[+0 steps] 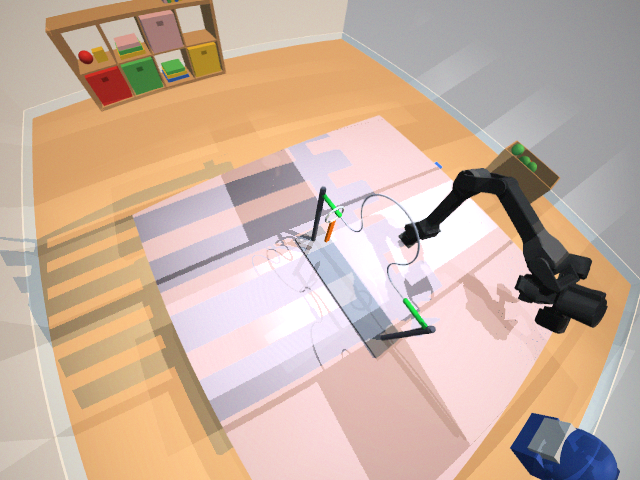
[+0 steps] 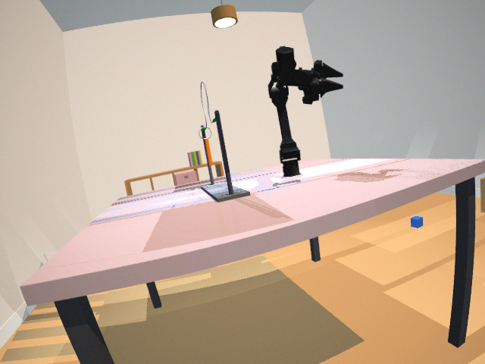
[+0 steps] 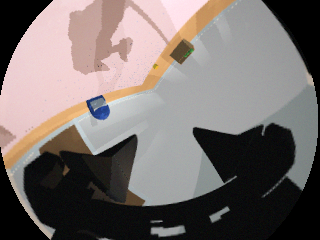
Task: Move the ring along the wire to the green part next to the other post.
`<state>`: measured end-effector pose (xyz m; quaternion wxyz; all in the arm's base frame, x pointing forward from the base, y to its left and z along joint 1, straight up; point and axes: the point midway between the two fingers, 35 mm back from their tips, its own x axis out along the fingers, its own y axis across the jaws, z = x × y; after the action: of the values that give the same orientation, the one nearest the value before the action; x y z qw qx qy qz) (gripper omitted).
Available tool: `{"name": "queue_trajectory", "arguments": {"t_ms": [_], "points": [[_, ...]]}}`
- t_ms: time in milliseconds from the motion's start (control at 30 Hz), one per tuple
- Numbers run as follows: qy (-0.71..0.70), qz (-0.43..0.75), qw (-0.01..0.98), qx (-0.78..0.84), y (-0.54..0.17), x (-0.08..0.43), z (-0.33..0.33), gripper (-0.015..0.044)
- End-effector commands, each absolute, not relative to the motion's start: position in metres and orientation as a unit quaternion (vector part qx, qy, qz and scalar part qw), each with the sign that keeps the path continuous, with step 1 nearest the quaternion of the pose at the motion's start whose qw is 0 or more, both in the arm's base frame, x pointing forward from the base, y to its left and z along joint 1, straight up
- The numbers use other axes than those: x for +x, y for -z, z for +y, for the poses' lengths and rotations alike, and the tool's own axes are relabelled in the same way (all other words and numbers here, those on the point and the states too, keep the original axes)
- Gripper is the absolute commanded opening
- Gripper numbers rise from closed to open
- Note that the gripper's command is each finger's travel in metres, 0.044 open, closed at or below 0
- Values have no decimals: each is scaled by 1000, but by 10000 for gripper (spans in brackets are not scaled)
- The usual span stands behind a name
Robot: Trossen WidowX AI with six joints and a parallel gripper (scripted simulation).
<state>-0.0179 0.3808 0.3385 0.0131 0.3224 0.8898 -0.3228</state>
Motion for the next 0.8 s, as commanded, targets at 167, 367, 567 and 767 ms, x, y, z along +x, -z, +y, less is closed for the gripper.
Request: {"name": "queue_trajectory", "arguments": {"t_ms": [167,367,567,767], "points": [[260,894,26,364,-332,13,378,242],[136,883,68,444,-317,73,366,160],[21,847,132,514,-303,129,343,160],[-80,790,215,569,-287,180,311,160]]}}
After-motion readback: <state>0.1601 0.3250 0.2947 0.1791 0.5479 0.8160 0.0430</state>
